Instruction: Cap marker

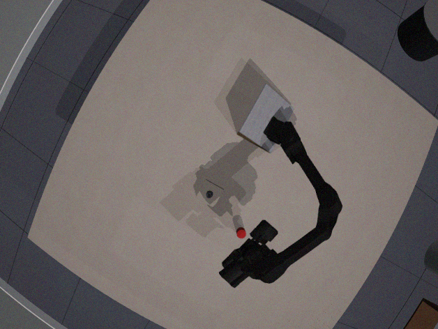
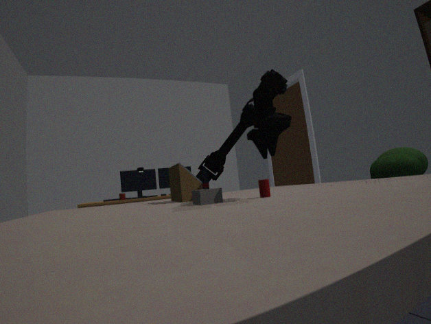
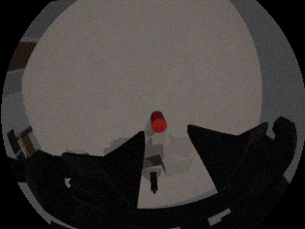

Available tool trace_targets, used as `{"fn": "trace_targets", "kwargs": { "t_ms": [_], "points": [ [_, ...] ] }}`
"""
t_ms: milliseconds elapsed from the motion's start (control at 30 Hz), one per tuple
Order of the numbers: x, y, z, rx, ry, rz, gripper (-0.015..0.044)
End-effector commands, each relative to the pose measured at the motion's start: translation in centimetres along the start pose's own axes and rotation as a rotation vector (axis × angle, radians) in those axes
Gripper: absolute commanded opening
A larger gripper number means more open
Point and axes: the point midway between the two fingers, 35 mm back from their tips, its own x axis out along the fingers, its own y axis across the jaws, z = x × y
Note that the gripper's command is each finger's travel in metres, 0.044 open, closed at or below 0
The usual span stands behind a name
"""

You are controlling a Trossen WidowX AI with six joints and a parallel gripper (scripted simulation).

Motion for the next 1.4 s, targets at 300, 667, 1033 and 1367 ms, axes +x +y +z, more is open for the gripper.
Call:
{"fn": "trace_targets", "kwargs": {
  "t_ms": [300,667,1033,1367],
  "points": [
    [2.6,0.2,-2.3,-0.01,-0.042,0.021,0.0254],
    [5.0,0.4,-2.3,-0.011,-0.043,0.021,0.0254],
    [6.7,0.4,-2.2,-0.011,-0.043,0.021,0.0254],
    [8.3,0.4,-2.2,-0.011,-0.044,0.021,0.0254]
  ]
}}
